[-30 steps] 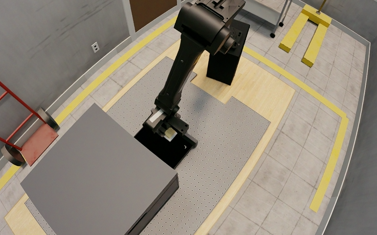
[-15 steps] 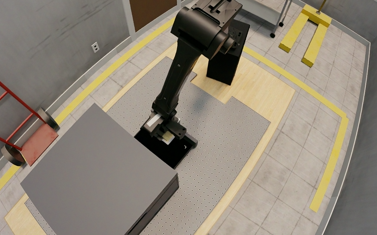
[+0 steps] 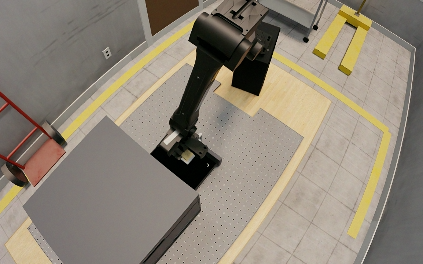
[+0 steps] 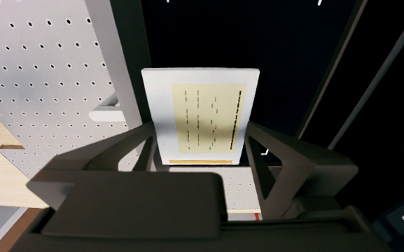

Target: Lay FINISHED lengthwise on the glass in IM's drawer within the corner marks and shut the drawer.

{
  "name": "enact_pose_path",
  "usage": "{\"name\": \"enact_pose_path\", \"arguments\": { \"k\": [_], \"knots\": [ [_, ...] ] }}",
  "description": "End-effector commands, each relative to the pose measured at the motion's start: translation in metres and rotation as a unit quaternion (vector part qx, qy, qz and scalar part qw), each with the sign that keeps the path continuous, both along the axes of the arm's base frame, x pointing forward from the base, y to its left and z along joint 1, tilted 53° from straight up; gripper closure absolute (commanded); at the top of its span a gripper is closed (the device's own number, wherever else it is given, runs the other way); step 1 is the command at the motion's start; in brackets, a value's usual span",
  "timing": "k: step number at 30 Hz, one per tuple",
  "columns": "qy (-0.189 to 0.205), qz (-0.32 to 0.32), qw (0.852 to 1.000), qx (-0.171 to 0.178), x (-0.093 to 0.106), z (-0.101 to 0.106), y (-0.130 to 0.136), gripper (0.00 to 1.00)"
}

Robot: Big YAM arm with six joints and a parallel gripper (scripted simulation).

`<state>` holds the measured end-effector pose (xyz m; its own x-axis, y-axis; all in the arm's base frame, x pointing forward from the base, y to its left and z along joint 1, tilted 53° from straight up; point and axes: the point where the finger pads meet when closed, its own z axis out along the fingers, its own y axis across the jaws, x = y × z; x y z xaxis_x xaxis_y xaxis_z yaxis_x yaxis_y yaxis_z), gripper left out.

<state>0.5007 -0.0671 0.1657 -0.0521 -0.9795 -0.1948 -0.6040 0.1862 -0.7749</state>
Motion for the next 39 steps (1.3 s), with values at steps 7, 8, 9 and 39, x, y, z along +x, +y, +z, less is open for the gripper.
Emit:
{"name": "enact_pose_path", "arguments": {
  "k": [7,8,9,39],
  "knots": [
    [-0.009,0.002,1.000,0.001,0.016,0.006,0.003,0.22],
    [-0.010,0.001,1.000,0.001,0.017,0.008,0.003,0.22],
    [-0.017,0.001,1.000,-0.001,0.018,0.015,0.003,0.22],
    [-0.006,0.001,1.000,0.002,0.053,0.003,0.002,0.22]
  ]
}}
